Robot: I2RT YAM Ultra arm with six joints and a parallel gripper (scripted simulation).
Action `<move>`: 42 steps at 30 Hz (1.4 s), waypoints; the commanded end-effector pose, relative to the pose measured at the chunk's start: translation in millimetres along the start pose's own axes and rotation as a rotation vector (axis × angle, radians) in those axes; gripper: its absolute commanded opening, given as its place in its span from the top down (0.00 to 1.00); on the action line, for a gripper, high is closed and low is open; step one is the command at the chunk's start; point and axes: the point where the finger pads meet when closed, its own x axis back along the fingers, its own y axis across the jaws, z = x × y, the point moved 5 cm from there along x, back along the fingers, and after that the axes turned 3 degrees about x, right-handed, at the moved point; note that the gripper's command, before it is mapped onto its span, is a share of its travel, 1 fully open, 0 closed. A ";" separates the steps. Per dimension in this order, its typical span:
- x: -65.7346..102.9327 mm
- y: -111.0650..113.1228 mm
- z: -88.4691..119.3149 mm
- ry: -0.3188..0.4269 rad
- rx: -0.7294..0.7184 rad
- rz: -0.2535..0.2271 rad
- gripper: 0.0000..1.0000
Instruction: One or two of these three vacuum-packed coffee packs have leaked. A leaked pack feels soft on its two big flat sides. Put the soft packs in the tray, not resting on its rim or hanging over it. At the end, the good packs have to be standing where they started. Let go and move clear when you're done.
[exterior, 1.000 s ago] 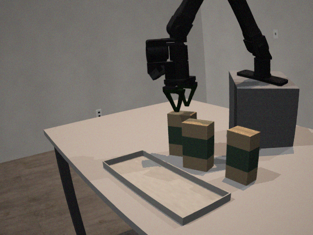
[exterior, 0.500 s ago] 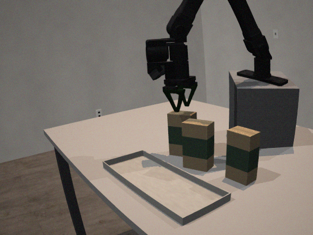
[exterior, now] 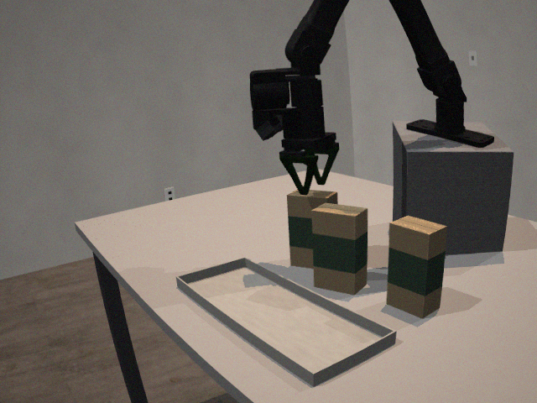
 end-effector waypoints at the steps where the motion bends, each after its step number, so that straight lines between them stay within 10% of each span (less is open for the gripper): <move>1: -7.8 -0.6 2.1 0.001 -0.003 0.002 0.24; 19: -43.3 -2.5 4.5 0.006 -0.003 0.007 0.24; 42: -42.3 1.8 -1.4 -0.014 -0.001 -0.009 0.24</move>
